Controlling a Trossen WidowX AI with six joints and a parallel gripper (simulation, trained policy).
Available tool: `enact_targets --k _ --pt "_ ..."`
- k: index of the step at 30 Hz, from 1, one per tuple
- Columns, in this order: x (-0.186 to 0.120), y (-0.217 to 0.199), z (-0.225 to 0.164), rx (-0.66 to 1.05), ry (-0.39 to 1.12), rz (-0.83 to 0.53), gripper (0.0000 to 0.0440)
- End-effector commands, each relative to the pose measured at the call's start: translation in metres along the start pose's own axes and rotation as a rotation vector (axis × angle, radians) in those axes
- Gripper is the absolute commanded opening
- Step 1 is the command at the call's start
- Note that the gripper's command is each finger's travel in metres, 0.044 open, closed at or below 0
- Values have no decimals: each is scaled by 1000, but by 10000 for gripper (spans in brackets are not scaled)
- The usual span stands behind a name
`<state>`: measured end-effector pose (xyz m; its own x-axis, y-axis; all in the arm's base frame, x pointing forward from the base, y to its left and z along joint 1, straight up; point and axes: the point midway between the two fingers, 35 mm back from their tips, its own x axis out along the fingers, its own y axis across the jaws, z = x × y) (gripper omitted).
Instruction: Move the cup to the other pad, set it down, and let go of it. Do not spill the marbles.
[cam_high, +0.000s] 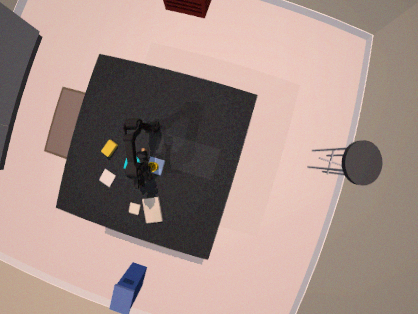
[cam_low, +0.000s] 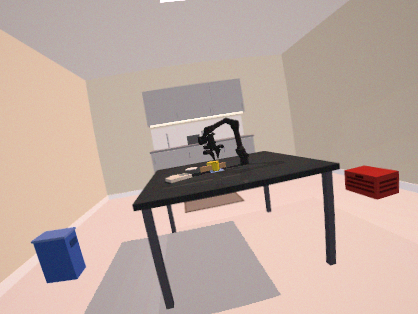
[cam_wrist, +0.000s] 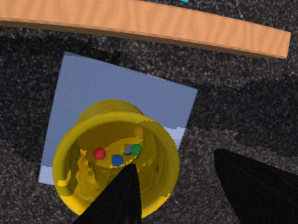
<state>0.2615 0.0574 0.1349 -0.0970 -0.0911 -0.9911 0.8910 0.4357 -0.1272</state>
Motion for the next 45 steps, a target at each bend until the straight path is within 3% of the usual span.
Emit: enact_targets --k 1,18,23,27,45 --pt "11 0 -1 3 -4 -21 178" --pt "67 0 -8 -63 -8 -61 177" --pt "76 2 -7 -103 -16 -49 81" --pt "74 2 -4 -122 -25 -37 18" --pt "32 -1 12 -25 -30 59 27"
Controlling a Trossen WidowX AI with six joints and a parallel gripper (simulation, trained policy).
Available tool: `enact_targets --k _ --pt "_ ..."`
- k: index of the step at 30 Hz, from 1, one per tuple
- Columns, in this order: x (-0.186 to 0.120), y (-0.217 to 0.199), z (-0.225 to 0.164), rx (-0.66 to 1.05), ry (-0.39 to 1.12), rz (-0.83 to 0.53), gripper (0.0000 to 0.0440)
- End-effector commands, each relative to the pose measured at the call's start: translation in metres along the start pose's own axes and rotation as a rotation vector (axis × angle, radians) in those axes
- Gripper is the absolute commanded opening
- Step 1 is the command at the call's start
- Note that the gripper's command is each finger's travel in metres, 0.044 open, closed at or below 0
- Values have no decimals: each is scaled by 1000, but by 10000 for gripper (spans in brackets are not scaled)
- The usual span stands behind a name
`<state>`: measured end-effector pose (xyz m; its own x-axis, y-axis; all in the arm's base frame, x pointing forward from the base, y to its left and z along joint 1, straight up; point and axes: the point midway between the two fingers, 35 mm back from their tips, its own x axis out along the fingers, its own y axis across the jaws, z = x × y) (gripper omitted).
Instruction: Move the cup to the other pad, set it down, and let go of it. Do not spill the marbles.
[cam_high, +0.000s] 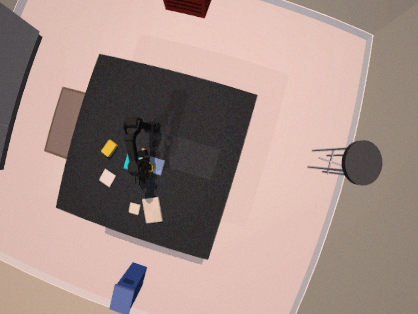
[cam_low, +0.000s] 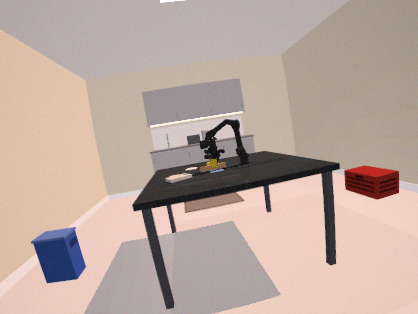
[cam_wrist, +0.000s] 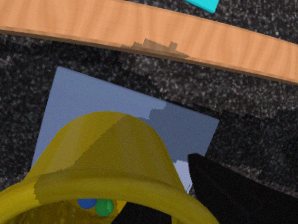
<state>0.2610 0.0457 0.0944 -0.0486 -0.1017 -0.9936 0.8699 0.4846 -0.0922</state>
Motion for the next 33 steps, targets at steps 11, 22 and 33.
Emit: enact_targets --k 11,22,33 --pt "-36 -2 25 126 -13 85 26" --pt "-46 -4 59 223 -48 154 15" --pt "-39 -11 95 307 -85 198 8"
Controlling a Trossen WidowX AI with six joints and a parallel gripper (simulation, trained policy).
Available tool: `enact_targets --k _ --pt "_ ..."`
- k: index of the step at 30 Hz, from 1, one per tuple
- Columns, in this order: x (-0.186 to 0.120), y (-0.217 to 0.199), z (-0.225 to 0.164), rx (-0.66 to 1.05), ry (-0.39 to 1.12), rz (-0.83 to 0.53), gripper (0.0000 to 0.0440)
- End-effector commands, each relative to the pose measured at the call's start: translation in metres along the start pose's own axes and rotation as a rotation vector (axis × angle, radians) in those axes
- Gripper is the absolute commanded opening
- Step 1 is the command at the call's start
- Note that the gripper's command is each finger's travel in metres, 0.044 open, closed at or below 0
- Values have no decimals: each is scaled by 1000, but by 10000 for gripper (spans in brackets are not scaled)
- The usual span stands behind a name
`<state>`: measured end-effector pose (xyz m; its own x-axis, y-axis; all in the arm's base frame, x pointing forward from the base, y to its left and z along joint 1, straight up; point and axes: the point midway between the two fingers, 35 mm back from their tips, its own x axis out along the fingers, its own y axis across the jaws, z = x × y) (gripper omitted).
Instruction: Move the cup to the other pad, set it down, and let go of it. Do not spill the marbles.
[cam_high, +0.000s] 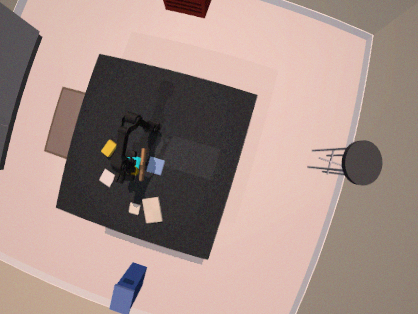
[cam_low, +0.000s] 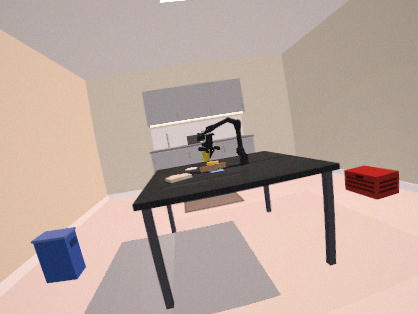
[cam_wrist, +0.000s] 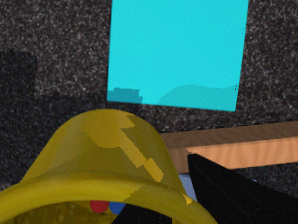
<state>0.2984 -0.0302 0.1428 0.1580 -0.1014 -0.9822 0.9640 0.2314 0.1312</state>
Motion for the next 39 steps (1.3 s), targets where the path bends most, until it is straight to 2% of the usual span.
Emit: enact_targets --k 1,23,34,36,39 --pt "5 -1 10 19 -14 7 7" --pt "52 -23 47 121 -50 18 10" --pt "74 -38 50 148 -59 9 63" --pt "77 -40 51 153 -62 15 87" --pt "74 -36 55 166 -70 47 146"
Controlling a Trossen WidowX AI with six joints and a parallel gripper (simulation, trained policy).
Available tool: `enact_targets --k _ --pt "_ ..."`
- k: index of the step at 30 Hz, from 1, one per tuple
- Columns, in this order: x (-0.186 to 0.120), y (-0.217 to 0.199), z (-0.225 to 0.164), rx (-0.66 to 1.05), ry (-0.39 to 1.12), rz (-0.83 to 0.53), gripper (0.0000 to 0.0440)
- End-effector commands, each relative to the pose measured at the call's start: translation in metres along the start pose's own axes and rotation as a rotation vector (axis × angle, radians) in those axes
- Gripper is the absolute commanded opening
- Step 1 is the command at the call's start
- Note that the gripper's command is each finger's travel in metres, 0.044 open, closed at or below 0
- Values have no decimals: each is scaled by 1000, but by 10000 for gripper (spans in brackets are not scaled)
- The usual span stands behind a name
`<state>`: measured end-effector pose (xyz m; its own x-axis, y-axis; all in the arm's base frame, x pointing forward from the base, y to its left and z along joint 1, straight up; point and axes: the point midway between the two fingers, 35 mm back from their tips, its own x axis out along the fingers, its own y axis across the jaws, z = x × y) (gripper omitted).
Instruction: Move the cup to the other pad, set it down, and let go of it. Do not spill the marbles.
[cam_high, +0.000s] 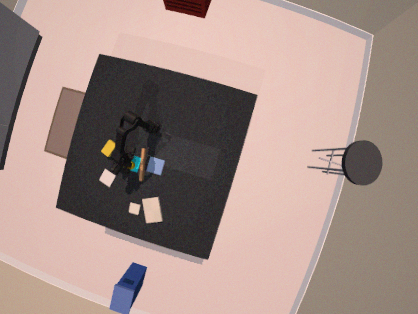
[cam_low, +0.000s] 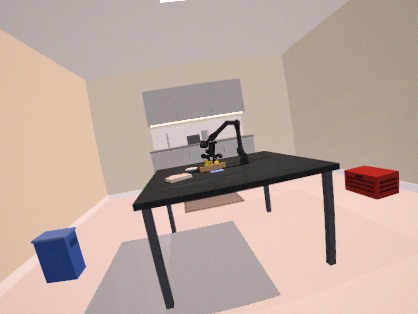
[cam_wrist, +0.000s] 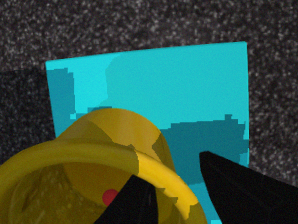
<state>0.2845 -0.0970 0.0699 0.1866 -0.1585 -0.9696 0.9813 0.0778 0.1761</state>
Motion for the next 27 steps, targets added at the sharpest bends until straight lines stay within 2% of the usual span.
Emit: enact_targets --k 1,5,12,24,27 --pt "-3 4 4 12 -6 38 155" --pt "-10 7 9 22 -12 73 154" --pt "-22 2 10 32 2 107 180" --pt "-55 -1 18 63 -2 179 235" --pt "-67 0 22 71 -11 204 264"
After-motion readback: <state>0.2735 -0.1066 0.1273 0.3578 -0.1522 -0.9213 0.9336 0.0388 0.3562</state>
